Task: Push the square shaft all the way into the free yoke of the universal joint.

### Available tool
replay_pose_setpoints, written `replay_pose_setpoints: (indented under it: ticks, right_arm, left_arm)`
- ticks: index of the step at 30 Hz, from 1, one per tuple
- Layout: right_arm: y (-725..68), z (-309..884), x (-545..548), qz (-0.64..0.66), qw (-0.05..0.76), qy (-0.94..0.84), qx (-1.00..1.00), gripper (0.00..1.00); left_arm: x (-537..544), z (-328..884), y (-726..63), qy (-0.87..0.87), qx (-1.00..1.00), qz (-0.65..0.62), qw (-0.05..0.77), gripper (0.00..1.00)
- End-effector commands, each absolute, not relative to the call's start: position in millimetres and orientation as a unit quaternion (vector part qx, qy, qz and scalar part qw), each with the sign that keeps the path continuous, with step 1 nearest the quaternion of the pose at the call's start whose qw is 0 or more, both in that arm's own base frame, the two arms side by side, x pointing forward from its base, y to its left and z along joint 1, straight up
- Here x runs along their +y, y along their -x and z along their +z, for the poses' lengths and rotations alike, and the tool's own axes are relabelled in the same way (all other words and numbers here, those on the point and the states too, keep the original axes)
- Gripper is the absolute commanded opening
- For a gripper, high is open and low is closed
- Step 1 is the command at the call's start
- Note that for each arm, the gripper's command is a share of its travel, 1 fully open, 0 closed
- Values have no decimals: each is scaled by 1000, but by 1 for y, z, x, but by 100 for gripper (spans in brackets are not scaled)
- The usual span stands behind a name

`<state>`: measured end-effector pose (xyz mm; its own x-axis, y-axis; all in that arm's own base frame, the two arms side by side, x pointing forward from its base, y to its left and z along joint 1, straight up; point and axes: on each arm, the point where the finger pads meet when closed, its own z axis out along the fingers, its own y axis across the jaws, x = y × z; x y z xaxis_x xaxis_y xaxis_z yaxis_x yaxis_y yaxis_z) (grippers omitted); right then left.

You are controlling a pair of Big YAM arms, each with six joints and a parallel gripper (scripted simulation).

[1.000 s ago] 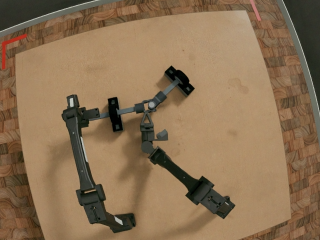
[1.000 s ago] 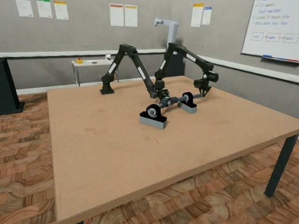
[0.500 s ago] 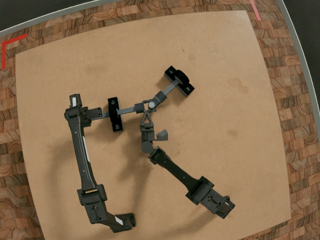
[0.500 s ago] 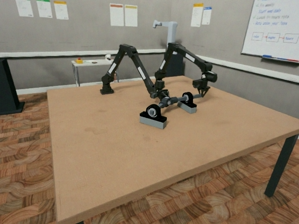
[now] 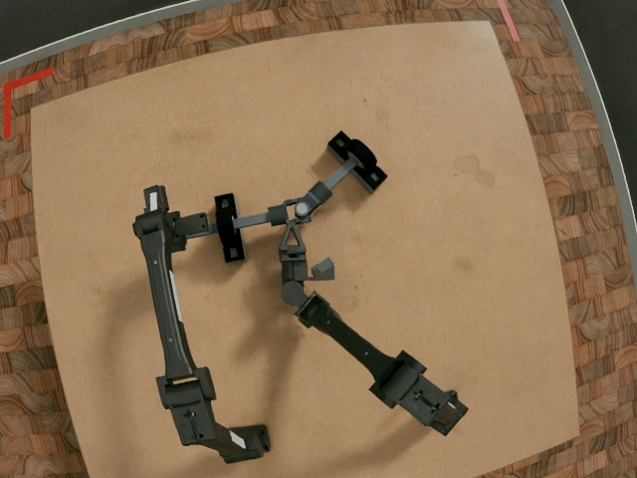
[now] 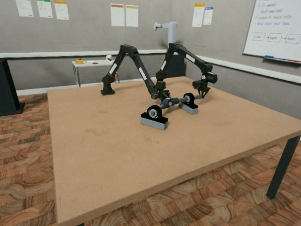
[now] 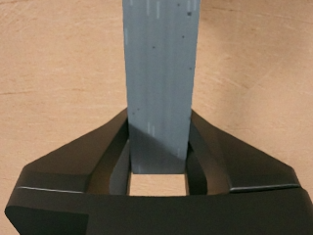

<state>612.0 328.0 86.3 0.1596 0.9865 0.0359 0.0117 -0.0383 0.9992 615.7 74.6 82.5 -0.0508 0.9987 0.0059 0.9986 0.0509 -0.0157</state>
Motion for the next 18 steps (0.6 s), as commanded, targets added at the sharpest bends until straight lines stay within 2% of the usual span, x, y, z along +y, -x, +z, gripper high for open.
replay_pose_setpoints:
  ticks: [1, 18]
  right_arm:
    - [-621, 100, 330, 483, 516, -562, 429, 34]
    - [-621, 100, 330, 483, 516, -562, 429, 34]
  left_arm:
    - [41, 109, -625, 692, -722, -13, -14, 19]
    - [65, 105, -631, 695, -719, -12, -12, 19]
